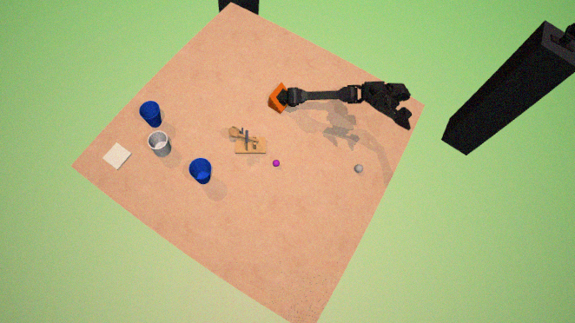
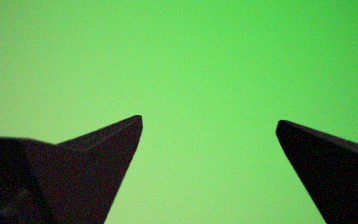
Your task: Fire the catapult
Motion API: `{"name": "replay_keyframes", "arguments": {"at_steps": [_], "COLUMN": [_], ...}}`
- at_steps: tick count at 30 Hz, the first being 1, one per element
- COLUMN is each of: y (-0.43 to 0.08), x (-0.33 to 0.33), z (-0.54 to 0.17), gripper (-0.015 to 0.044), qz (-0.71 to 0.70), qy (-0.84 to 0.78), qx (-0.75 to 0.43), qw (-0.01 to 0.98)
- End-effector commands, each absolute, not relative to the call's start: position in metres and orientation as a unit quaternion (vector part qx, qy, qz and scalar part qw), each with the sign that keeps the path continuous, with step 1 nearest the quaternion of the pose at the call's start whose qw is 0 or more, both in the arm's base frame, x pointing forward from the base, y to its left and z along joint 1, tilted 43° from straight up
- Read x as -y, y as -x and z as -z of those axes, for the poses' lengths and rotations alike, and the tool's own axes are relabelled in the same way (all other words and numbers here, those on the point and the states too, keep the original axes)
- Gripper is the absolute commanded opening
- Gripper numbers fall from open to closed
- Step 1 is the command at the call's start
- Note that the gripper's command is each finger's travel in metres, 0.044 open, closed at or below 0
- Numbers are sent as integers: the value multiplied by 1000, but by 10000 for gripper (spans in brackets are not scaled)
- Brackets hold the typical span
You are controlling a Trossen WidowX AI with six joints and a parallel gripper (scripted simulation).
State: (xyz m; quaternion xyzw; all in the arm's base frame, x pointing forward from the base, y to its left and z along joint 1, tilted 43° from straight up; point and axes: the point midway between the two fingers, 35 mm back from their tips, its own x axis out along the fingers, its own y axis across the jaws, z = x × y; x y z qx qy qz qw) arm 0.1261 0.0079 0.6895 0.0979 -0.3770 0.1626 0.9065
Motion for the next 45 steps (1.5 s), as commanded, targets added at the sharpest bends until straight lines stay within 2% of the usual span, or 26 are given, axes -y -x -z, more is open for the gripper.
{"name": "replay_keyframes", "arguments": {"at_steps": [1,24,45], "y": [-161,-306,-372], "x": [25,128,173], "z": [-675,-546,-366], "gripper": [440,440,440], "qz": [-133,-22,80], "qy": [-140,-310,-418], "qx": [341,115,-157], "qw": [920,943,891]}}
